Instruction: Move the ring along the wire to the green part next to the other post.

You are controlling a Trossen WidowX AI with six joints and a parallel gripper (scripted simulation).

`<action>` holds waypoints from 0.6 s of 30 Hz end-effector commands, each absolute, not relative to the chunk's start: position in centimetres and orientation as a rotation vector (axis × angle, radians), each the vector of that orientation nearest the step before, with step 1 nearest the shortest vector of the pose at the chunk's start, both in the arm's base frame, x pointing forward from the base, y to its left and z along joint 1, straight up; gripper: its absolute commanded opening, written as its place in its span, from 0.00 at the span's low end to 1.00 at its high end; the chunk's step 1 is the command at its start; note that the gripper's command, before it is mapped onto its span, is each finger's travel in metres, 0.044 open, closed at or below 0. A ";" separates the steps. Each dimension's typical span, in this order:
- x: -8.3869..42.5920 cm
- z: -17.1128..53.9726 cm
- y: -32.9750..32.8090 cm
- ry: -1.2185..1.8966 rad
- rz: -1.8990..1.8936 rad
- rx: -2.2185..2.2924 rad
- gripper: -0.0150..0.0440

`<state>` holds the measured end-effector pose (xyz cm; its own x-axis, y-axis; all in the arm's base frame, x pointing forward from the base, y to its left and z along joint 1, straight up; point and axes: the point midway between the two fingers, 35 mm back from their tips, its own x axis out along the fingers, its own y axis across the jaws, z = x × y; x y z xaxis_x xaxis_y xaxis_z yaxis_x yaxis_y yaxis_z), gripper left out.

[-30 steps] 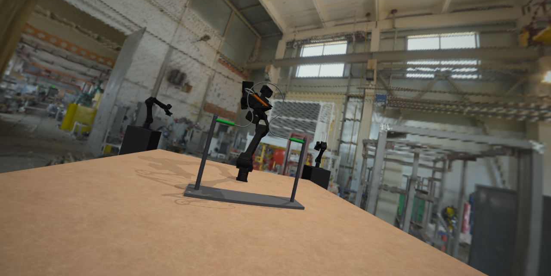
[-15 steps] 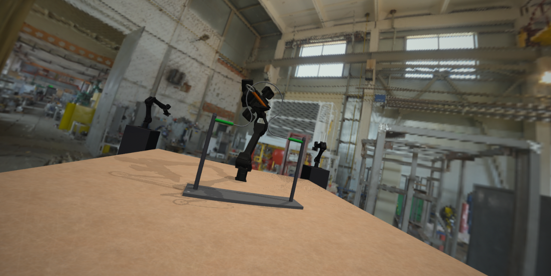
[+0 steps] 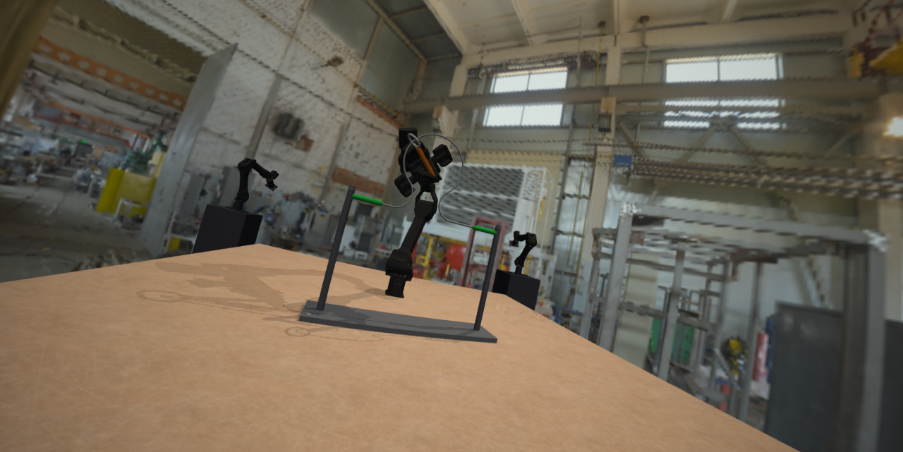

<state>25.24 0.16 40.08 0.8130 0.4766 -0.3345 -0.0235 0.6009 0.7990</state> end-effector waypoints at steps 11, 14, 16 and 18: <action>25.3 39.9 0.0 0.563 0.253 0.706 0.00; 25.3 39.9 -0.1 0.562 0.241 0.669 0.00; 25.3 39.9 -0.2 0.562 0.233 0.645 0.00; 25.3 39.8 -0.2 0.561 0.224 0.621 0.00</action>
<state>25.31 -0.19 39.66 0.8246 0.3805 -0.4187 -0.0266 0.7653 0.6431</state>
